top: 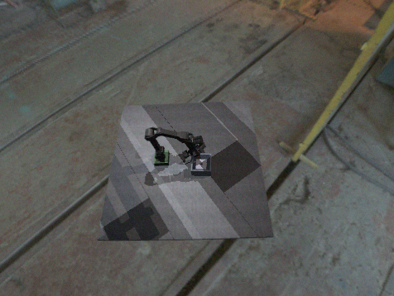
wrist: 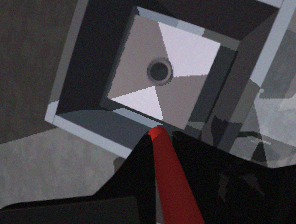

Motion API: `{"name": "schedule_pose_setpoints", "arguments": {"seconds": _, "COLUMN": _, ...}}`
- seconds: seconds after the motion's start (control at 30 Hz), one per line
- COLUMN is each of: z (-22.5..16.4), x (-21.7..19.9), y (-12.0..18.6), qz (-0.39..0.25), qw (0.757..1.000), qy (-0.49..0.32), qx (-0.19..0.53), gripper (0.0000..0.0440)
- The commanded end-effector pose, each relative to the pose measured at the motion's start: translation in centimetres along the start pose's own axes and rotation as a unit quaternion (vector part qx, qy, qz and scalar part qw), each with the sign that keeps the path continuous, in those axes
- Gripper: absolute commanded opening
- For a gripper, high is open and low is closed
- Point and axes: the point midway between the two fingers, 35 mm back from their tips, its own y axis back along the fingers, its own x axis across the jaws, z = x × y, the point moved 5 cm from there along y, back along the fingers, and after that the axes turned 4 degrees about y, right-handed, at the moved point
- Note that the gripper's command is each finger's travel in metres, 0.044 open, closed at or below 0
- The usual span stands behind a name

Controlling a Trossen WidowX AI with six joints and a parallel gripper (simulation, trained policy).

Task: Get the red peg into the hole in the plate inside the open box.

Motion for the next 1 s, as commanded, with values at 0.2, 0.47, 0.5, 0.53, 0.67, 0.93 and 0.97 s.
{"name": "schedule_pose_setpoints", "arguments": {"seconds": 0.2, "z": 2.7, "x": -0.3, "y": -2.0, "qz": -0.01, "qw": 1.0, "qy": -0.024, "qx": 0.0, "gripper": 0.0006}}
{"name": "schedule_pose_setpoints", "arguments": {"seconds": 0.47, "z": 3.8, "x": -0.5, "y": -4.2, "qz": -0.021, "qw": 0.999, "qy": -0.033, "qx": 0.015, "gripper": 0.0011}}
{"name": "schedule_pose_setpoints", "arguments": {"seconds": 0.5, "z": 3.8, "x": -0.6, "y": -4.5, "qz": -0.023, "qw": 0.999, "qy": -0.033, "qx": 0.017, "gripper": 0.001}}
{"name": "schedule_pose_setpoints", "arguments": {"seconds": 0.53, "z": 3.8, "x": -0.6, "y": -4.8, "qz": -0.025, "qw": 0.999, "qy": -0.033, "qx": 0.02, "gripper": 0.001}}
{"name": "schedule_pose_setpoints", "arguments": {"seconds": 0.67, "z": 4.0, "x": -0.8, "y": -6.2, "qz": -0.036, "qw": 0.999, "qy": -0.028, "qx": 0.027, "gripper": 0.0042}}
{"name": "schedule_pose_setpoints", "arguments": {"seconds": 0.93, "z": 4.4, "x": -0.9, "y": -7.6, "qz": -0.059, "qw": 0.997, "qy": -0.01, "qx": 0.041, "gripper": 0.0146}}
{"name": "schedule_pose_setpoints", "arguments": {"seconds": 0.97, "z": 4.5, "x": -0.8, "y": -7.7, "qz": -0.06, "qw": 0.997, "qy": -0.008, "qx": 0.041, "gripper": 0.0146}}
